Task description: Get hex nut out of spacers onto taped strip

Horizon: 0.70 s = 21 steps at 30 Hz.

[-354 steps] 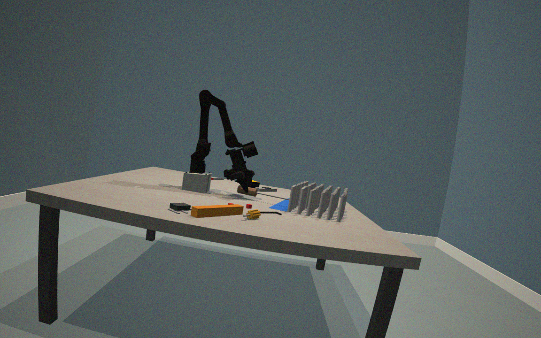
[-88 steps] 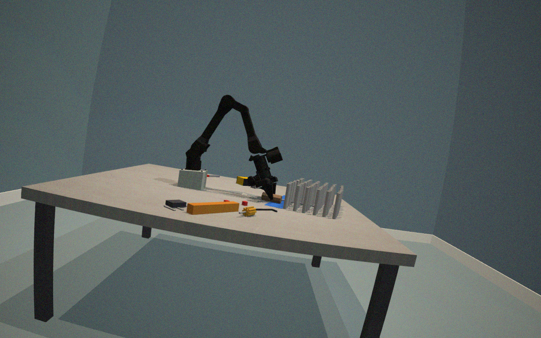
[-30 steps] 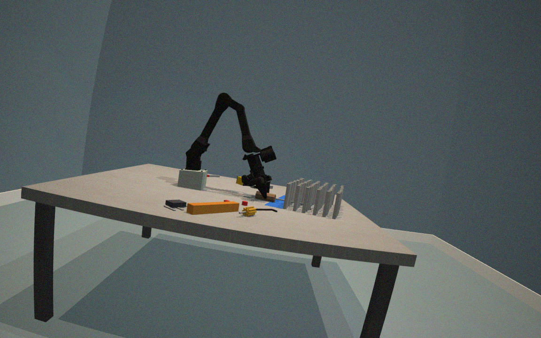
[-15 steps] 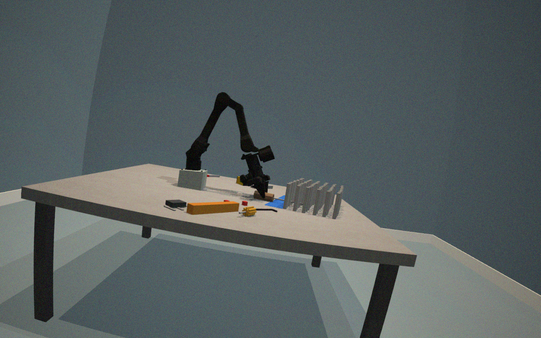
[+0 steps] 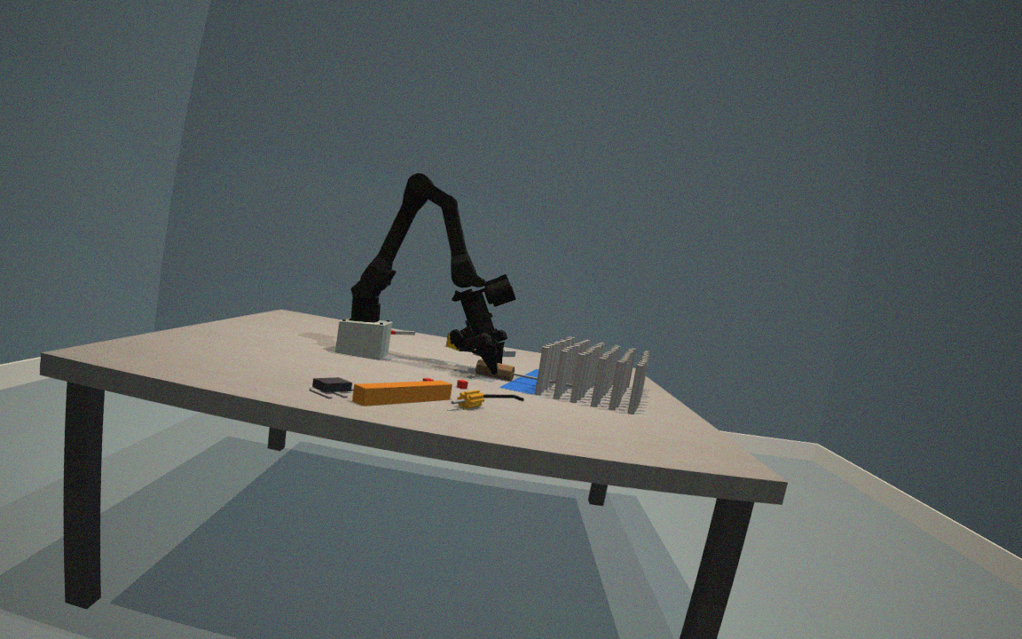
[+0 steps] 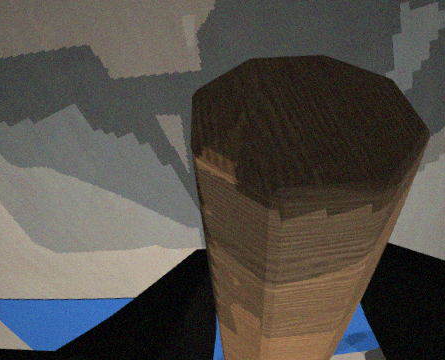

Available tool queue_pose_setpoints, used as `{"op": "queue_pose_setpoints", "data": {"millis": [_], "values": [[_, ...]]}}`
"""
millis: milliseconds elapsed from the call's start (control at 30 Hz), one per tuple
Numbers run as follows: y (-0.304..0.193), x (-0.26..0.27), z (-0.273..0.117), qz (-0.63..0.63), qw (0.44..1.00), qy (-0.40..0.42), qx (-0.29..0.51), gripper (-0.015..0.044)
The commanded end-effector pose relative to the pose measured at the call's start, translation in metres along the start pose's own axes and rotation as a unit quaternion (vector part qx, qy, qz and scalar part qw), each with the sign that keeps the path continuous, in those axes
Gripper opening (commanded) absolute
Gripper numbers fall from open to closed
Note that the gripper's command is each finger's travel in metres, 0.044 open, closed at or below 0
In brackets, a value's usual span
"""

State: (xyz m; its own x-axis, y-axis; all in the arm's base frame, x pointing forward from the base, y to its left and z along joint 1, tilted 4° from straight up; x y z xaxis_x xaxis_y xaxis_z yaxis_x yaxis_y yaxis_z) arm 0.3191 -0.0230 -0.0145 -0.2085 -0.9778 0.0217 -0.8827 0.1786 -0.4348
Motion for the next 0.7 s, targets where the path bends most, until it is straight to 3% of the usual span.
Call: {"op": "queue_pose_setpoints", "data": {"millis": [0, 667], "values": [[0.004, 0.001, -0.003, 0.002, 1.000, 0.002, 0.000, 0.0000], [0.015, 0.000, -0.009, 0.002, 1.000, 0.002, -0.001, 0.0000]]}}
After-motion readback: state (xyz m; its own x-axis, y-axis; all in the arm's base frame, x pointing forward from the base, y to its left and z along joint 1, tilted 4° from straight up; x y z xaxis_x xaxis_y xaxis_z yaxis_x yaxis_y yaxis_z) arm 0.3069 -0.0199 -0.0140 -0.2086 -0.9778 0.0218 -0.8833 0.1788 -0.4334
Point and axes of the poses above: the point midway between the two fingers, 35 mm back from their tips, its own z axis out along the fingers, its own x axis across the jaws, y = z × x, the point moved 5 cm from there along -z, back along the fingers, and after that the axes turned 2 degrees about -z, right-handed, at the moved point
